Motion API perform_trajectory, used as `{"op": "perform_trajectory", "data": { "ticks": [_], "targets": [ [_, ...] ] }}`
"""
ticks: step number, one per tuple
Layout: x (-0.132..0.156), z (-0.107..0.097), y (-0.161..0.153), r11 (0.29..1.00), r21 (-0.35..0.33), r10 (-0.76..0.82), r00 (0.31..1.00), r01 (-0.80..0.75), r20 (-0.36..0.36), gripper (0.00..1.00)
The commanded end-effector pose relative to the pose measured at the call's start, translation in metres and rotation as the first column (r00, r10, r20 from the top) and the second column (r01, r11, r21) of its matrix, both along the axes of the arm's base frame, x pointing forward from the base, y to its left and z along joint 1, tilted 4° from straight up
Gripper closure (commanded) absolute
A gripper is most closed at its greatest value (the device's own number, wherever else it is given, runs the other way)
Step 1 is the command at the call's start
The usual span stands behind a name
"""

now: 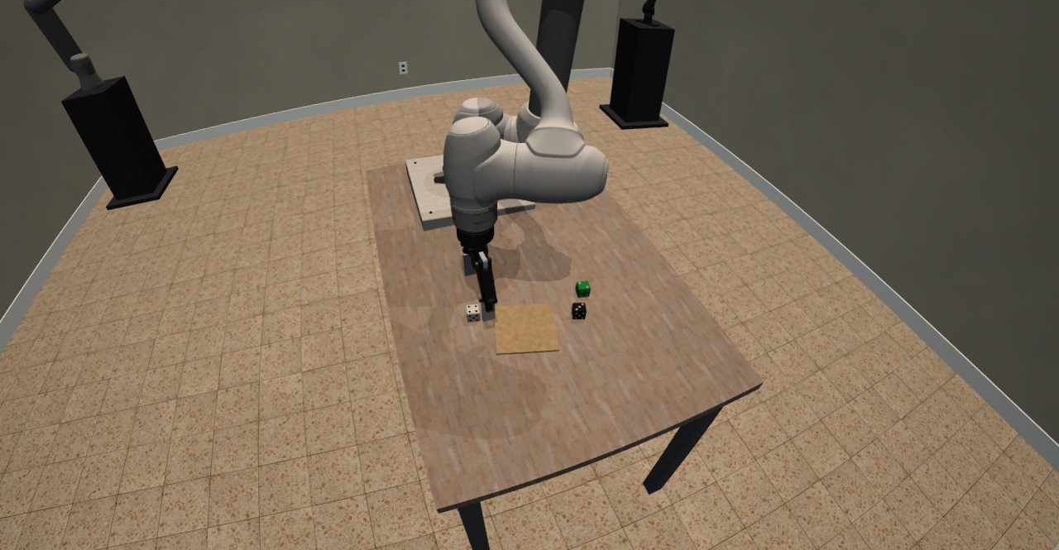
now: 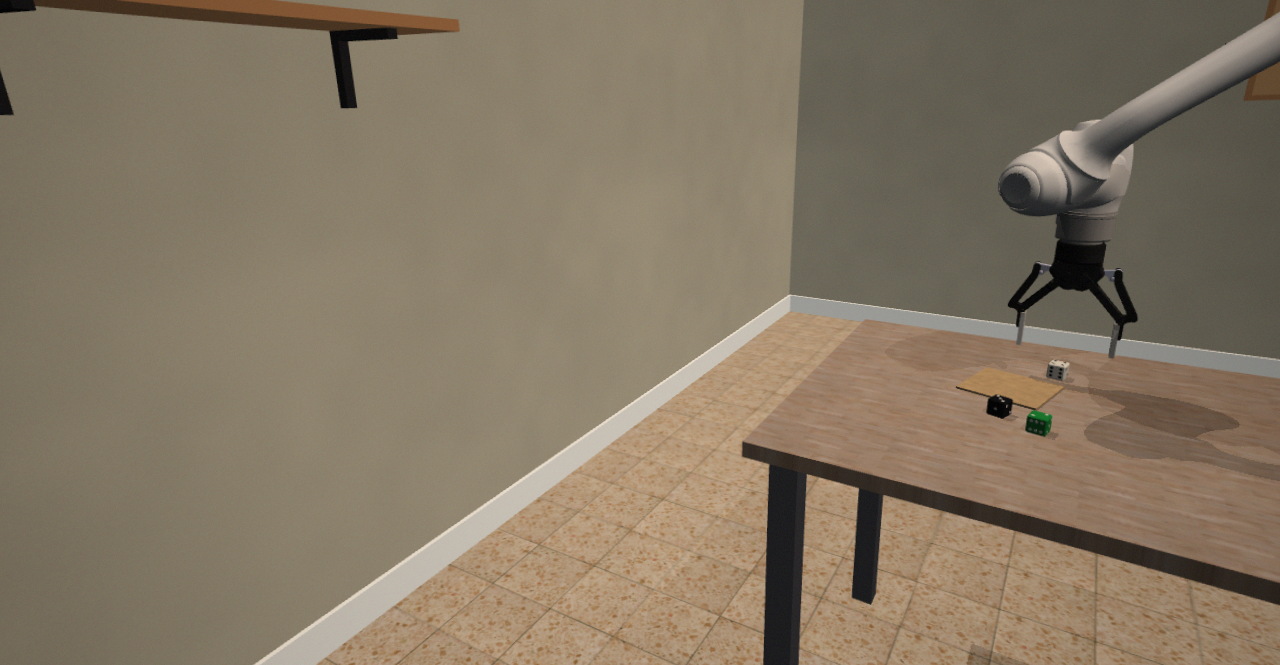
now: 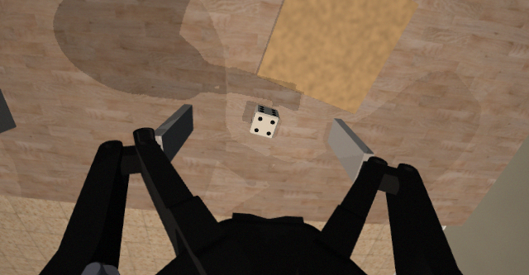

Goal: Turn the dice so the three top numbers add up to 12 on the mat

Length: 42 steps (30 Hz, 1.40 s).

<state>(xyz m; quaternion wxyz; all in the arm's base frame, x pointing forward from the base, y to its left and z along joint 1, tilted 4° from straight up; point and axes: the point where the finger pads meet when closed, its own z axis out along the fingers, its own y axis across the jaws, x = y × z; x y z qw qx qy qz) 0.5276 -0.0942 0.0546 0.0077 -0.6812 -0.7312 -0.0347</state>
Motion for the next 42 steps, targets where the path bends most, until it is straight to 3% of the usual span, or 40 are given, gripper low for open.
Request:
{"op": "perform_trajectory", "data": {
  "ticks": [1,32,42],
  "targets": [
    [0.000,0.000,0.000,1.000,0.000,0.000,1.000,0.000,0.000,0.00],
    [0.000,0.000,0.001,1.000,0.000,0.000,1.000,0.000,0.000,0.00],
    [0.007,0.002,0.031,1.000,0.000,0.000,1.000,0.000,0.000,0.00]
  ]
}}
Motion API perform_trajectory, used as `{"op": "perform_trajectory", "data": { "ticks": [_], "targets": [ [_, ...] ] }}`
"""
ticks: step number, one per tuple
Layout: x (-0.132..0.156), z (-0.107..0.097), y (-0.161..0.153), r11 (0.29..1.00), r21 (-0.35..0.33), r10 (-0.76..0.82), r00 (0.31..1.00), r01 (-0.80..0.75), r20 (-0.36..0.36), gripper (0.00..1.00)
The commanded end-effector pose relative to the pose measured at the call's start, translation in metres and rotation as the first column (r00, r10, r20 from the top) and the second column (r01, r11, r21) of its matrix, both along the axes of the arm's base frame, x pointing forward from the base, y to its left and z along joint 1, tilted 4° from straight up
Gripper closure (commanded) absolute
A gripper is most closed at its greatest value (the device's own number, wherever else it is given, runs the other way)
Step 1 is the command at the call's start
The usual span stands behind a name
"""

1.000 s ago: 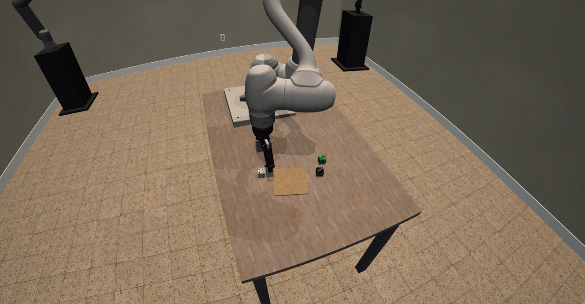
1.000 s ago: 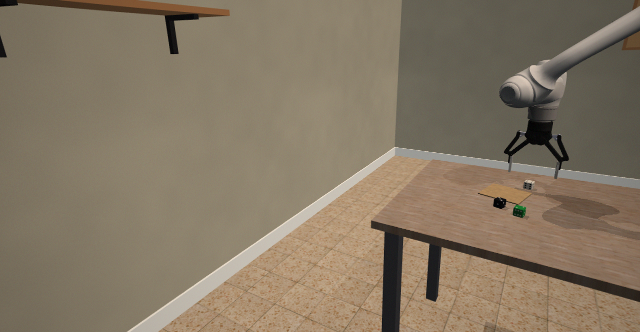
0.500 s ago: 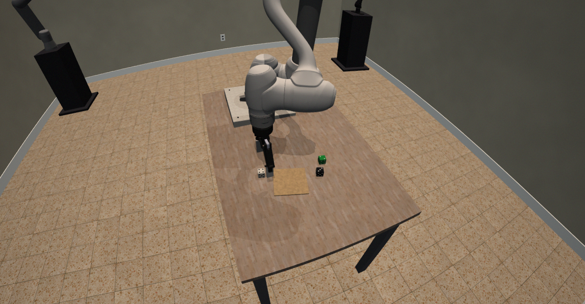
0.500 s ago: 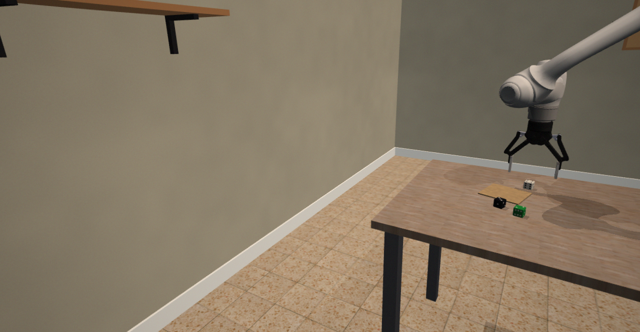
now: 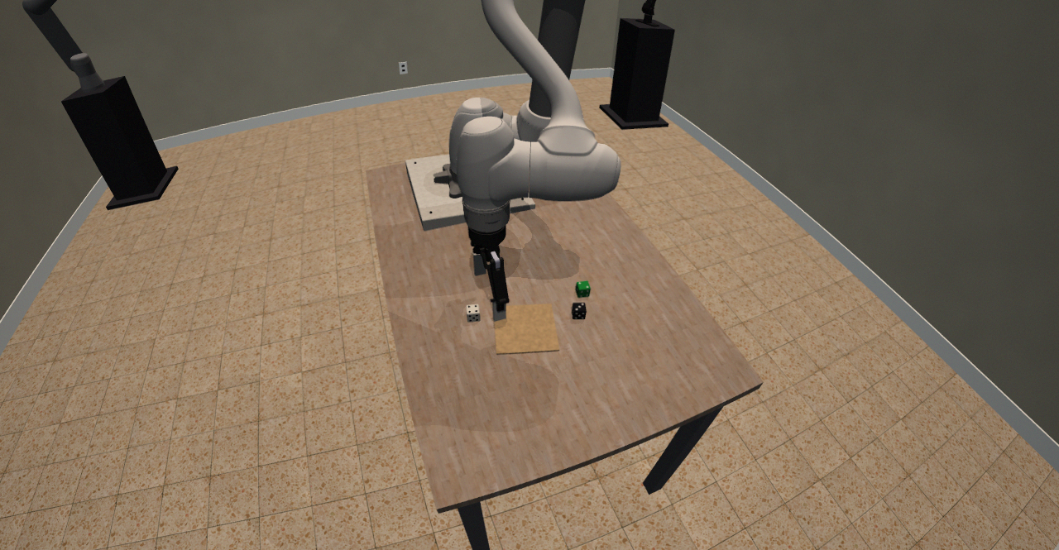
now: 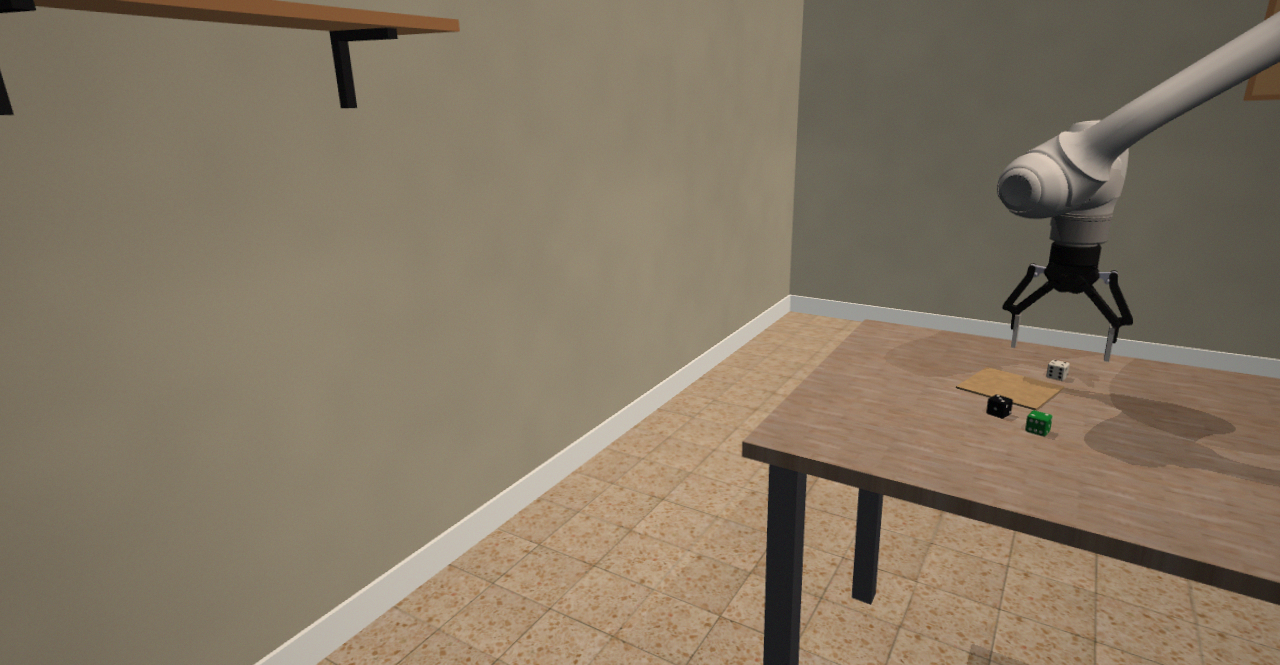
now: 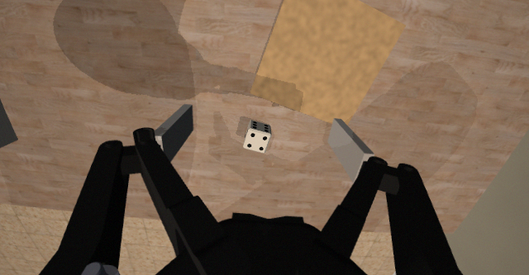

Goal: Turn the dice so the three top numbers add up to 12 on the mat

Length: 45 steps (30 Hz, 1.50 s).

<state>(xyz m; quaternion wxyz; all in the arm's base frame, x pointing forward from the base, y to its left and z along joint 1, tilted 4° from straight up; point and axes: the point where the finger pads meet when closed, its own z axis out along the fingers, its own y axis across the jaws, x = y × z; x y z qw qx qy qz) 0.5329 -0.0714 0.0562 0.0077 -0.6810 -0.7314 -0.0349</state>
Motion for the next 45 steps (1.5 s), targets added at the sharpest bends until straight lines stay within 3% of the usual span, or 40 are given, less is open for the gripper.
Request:
{"op": "perform_trajectory", "data": {
  "ticks": [1,7,22,33,45],
  "targets": [
    [0.003,0.001,0.014,1.000,0.000,0.000,1.000,0.000,0.000,0.00],
    [0.010,0.003,0.042,1.000,0.000,0.000,1.000,0.000,0.000,0.00],
    [0.040,0.012,0.168,1.000,0.000,0.000,1.000,0.000,0.000,0.00],
    [0.050,0.015,0.213,1.000,0.000,0.000,1.000,0.000,0.000,0.00],
    [0.052,0.015,0.219,1.000,0.000,0.000,1.000,0.000,0.000,0.00]
  ]
}}
